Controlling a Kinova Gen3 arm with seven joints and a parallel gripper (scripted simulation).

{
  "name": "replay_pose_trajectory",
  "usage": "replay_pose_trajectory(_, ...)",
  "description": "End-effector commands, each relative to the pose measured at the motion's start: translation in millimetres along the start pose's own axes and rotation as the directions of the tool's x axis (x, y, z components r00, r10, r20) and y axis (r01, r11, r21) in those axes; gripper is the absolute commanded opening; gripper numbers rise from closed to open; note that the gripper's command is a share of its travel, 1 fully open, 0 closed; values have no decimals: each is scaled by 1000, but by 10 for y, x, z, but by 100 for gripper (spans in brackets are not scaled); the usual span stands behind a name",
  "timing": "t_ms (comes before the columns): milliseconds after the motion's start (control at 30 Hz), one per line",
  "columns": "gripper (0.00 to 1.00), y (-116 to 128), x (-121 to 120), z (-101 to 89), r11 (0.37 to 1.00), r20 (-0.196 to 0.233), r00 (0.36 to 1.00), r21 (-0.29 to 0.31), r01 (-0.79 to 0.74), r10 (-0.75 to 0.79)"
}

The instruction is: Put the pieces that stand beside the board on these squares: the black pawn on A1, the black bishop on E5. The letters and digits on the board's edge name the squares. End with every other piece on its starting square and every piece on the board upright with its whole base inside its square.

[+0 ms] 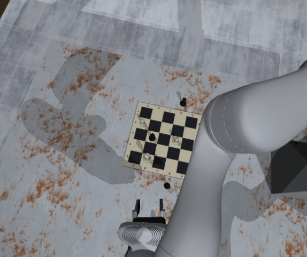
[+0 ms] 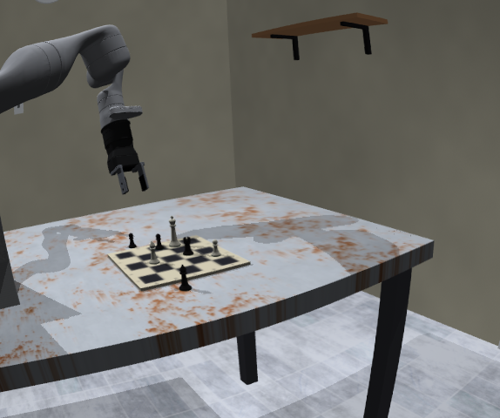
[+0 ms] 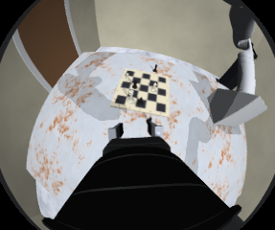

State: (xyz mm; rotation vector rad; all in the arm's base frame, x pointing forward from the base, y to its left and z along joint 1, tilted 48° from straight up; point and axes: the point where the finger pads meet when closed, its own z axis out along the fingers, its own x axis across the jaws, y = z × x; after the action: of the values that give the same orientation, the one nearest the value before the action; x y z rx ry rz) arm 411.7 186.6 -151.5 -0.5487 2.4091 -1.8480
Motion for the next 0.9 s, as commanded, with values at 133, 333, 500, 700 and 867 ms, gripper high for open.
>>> replay_pose_trajectory(133,100,-193,22,-9,986,31,996,-145,82,-78)
replay_pose_trajectory(333,100,-316,185,-26,954,77,987,-257,157,-141)
replay_pose_trajectory(500,100,-390,281,-33,935,103,981,-301,187,-164)
replay_pose_trajectory(700,100,-526,455,-34,903,145,971,-361,233,-192)
replay_pose_trajectory(867,100,-598,548,-28,887,166,965,-386,253,-203)
